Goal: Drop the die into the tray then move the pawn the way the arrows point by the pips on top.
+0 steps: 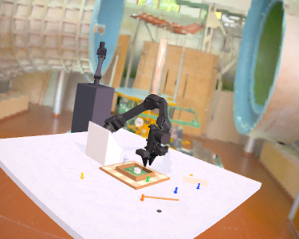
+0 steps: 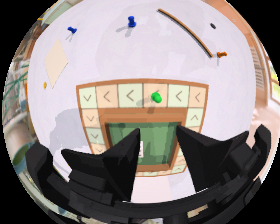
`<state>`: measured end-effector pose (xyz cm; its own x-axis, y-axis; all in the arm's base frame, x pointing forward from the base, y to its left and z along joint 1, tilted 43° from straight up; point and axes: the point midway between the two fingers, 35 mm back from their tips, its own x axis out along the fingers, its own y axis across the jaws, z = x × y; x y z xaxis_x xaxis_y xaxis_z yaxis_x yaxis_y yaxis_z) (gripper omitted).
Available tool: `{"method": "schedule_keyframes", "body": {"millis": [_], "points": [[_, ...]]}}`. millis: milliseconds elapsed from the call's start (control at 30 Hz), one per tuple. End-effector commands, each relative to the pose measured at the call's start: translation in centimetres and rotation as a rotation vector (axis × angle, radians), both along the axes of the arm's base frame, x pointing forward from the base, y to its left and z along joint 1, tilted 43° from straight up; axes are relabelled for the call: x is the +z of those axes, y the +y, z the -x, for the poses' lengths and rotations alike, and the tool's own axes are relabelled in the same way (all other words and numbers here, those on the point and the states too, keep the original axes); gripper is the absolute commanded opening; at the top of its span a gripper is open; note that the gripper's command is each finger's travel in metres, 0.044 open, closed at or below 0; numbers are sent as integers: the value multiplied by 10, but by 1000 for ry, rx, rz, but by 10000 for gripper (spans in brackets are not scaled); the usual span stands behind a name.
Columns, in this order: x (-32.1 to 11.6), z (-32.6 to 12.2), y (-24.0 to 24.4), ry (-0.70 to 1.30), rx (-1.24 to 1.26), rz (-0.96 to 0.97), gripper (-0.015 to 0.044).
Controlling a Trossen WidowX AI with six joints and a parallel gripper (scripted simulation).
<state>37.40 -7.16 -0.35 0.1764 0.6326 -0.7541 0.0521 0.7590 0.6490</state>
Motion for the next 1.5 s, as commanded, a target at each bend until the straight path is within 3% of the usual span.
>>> {"method": "schedule_keyframes", "body": {"millis": [0, 1467], "points": [[-13, -23, -1, -295, 333, 49, 200], [-53, -35, 35, -296, 333, 46, 200]]}}
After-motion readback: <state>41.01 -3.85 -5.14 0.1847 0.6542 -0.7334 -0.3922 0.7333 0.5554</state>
